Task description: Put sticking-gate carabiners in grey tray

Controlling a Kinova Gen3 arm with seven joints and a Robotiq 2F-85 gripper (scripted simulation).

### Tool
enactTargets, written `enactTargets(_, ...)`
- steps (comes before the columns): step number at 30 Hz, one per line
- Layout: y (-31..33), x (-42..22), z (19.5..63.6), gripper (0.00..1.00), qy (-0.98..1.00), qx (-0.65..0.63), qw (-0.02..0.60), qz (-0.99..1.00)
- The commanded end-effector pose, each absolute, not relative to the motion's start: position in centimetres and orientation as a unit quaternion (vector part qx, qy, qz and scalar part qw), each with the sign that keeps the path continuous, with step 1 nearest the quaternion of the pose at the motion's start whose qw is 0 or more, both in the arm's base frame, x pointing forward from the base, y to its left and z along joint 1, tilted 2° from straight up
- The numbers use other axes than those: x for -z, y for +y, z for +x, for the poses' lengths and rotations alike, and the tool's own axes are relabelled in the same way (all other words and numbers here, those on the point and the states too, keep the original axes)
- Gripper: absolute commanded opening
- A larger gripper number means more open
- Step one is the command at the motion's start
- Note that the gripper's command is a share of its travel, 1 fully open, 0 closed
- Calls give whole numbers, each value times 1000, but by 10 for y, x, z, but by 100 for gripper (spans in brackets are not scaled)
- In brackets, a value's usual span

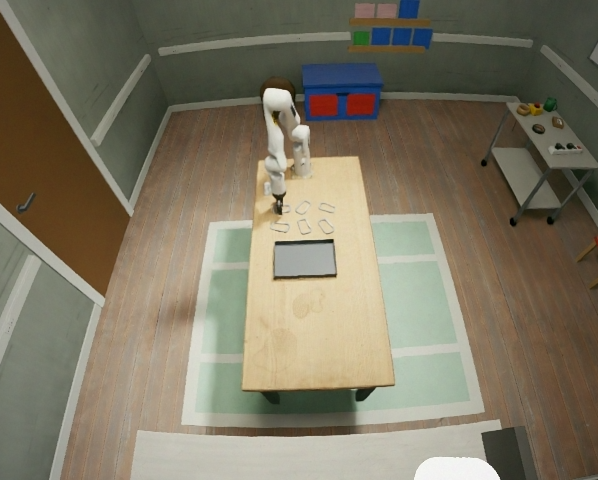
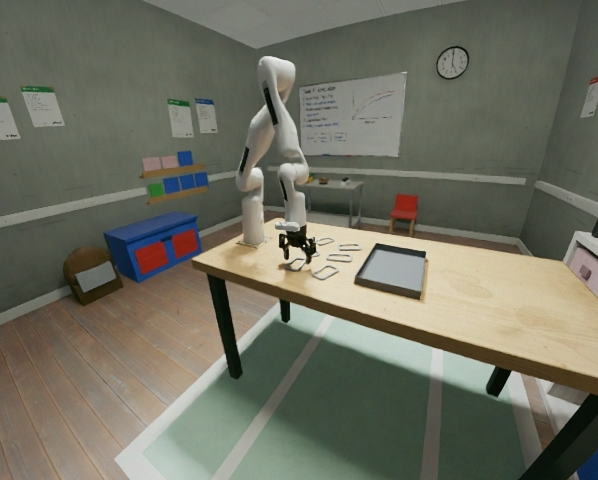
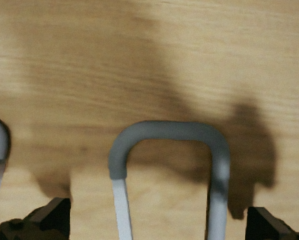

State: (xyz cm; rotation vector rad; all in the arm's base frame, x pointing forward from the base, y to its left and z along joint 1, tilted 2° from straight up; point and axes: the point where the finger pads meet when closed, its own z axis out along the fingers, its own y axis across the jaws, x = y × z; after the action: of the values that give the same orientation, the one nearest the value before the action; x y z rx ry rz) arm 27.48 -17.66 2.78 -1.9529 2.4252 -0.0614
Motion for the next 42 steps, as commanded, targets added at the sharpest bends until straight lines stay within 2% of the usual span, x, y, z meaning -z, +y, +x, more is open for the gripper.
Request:
enactTargets(1,-174,-19,270,100,779,10,10,-627)
enactTargets(26,-175,-16,270,100,779,12,10,-627)
enactTargets(27,-175,-16,270,75,779,12,10,-627)
enactTargets(42,-175,-16,270,75,779,12,10,-627)
